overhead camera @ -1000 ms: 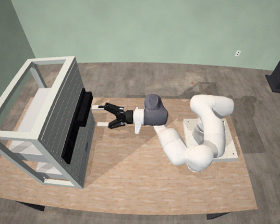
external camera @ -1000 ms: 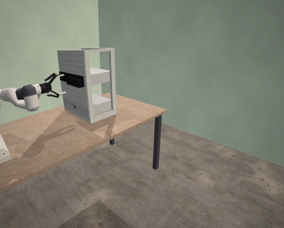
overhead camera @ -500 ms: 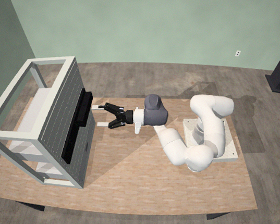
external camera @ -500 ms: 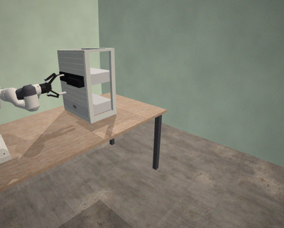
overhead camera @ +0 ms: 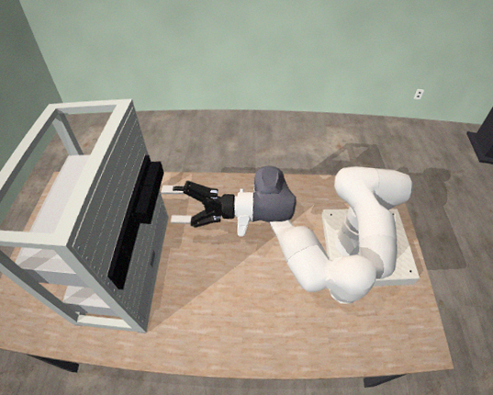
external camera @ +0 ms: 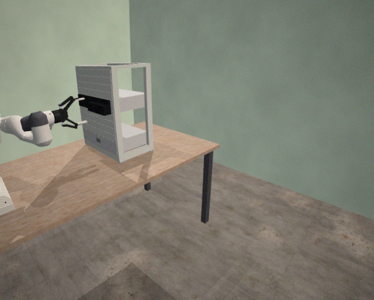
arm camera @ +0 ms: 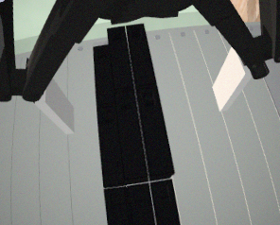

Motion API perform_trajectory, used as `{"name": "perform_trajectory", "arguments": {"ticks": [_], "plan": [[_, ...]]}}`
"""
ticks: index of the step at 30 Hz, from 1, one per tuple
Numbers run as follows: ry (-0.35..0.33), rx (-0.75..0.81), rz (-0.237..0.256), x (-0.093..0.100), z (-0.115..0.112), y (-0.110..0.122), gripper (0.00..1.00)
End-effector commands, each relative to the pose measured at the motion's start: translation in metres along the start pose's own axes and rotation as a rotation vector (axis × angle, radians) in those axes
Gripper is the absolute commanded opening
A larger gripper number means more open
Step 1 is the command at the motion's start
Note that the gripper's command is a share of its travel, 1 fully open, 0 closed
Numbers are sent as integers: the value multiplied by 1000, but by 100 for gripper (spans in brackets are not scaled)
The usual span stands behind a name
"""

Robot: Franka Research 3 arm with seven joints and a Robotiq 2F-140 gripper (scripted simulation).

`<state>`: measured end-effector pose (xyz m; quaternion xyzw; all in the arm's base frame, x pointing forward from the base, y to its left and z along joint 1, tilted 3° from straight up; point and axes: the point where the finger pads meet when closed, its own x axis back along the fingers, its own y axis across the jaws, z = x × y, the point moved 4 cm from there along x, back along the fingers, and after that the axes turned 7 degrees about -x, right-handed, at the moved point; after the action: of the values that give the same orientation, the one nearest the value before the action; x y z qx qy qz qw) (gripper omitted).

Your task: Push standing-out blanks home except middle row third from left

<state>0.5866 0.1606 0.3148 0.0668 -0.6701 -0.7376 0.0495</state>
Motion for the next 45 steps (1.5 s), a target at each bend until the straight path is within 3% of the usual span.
{"name": "perform_trajectory", "arguments": {"ticks": [1,23,24,45], "plan": [[-3,4,0,-1,-1,0,100],[-3,4,0,-1,-1,0,100],[-3,4,0,-1,-1,0,0],[-3,4,0,-1,-1,0,0]]}}
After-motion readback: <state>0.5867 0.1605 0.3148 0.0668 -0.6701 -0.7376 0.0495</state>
